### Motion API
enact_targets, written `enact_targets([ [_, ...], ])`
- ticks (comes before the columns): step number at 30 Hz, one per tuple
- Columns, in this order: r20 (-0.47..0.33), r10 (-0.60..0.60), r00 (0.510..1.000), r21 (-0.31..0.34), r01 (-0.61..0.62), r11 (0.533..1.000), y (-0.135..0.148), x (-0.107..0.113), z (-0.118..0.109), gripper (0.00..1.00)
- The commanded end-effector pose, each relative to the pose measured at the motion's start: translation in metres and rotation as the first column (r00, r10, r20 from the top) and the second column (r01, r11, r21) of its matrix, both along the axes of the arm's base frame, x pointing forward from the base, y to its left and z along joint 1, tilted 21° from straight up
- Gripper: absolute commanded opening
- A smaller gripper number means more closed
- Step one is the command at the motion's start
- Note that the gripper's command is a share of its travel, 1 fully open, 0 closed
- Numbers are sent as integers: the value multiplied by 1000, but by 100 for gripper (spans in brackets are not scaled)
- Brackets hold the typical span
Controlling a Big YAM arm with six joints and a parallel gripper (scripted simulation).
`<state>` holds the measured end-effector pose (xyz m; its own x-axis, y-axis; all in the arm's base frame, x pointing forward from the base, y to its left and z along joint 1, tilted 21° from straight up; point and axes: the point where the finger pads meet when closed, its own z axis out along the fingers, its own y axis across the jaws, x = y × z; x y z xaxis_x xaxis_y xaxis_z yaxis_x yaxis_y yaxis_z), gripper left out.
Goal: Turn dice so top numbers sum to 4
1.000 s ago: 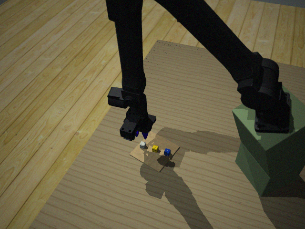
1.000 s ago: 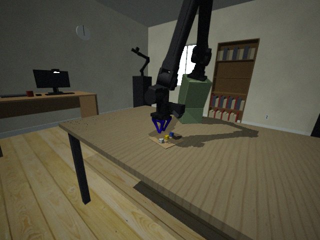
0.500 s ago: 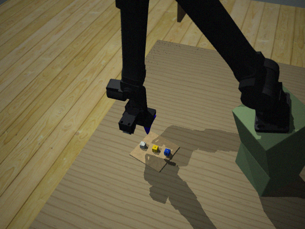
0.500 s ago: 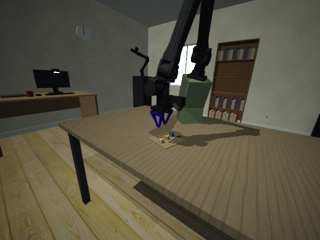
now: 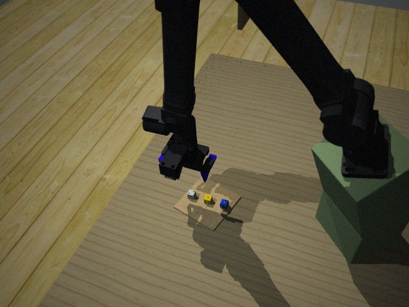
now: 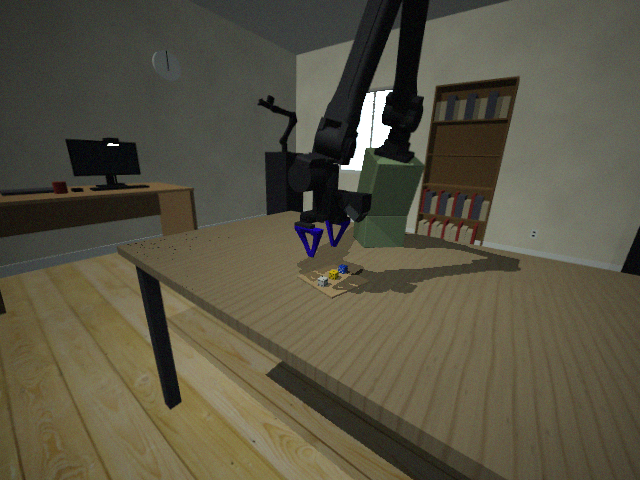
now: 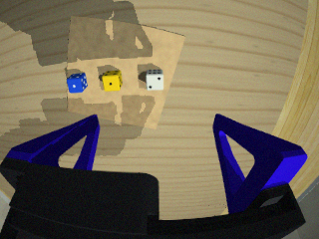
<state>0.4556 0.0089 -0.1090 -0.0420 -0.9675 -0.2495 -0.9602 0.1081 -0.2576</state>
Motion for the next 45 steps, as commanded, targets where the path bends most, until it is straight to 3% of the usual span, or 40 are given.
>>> enact_targets([
  [1,24,12,1000,-1,-12,1000,-1,7,11,100],
  [13,19,-1,1000,0,1,1000,-9,-1,23,100],
  [27,20,-1,1000,0,1,1000,-25,-22,89,100],
  [30,-5,6,1000,3,-6,1000,-23,-27,82,100],
  [32,17,-1,1000,0,1,1000,-27,-25,95,100],
  [37,26,-1,1000,-2,1,1000,-29,-22,102,100],
  [45,9,6,1000,0,-6,1000,-26,-25,95,100],
])
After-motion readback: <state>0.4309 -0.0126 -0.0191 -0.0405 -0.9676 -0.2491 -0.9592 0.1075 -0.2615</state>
